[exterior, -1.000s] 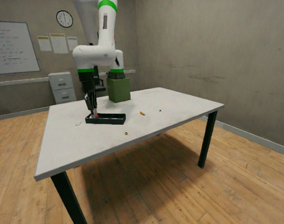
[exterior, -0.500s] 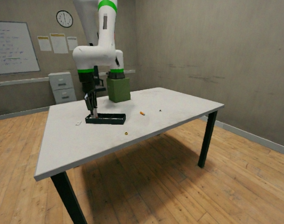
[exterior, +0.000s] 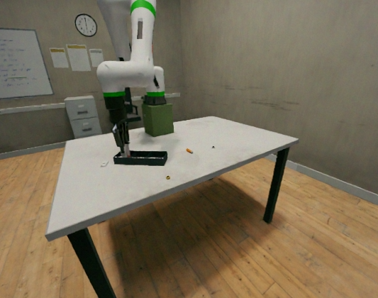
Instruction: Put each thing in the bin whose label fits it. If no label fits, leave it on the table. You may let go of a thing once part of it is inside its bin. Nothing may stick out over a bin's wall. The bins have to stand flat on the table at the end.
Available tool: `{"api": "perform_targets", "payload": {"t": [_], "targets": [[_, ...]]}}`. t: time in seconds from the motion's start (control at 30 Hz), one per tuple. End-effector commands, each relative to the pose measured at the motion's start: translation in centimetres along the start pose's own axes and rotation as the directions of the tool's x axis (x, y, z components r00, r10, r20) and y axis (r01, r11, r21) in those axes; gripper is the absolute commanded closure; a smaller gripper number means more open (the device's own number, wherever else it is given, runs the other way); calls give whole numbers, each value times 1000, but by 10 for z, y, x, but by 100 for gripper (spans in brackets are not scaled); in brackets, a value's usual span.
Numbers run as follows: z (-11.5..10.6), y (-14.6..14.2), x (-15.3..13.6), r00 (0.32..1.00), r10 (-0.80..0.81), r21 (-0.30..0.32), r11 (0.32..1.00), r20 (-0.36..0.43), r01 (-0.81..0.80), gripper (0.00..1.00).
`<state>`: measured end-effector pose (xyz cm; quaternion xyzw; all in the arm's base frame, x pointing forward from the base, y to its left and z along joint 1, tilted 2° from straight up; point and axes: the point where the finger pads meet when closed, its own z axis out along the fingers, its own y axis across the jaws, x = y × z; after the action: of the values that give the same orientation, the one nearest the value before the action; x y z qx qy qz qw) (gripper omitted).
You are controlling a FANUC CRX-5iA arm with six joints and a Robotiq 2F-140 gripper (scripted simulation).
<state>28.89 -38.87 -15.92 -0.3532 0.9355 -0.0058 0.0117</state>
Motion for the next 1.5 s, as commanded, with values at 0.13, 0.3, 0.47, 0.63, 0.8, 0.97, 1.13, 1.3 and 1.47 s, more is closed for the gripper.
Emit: {"api": "perform_targets", "payload": {"t": [0.13, 0.3, 0.47, 0.63, 0.8, 0.97, 1.13, 1.3, 1.47], "targets": [[-7, 0, 0, 1000, 0, 0, 1000, 0, 0, 74], [-12, 0, 0, 1000, 0, 0, 1000, 0, 0, 74], [-17, 0, 0, 1000, 0, 0, 1000, 0, 0, 74], [-24, 0, 0, 1000, 0, 0, 1000, 0, 0, 74], [-42, 0, 0, 1000, 0, 0, 1000, 0, 0, 74], [-45, 0, 0, 1000, 0, 0, 1000, 0, 0, 74], [-46, 11, -31, 983, -185, 0, 983, 0, 185, 74], [-48, 26, -70, 930, -368, -1, 930, -1, 368, 74], [-49, 34, -94, 882, -471, -2, 882, -1, 471, 74]]}}
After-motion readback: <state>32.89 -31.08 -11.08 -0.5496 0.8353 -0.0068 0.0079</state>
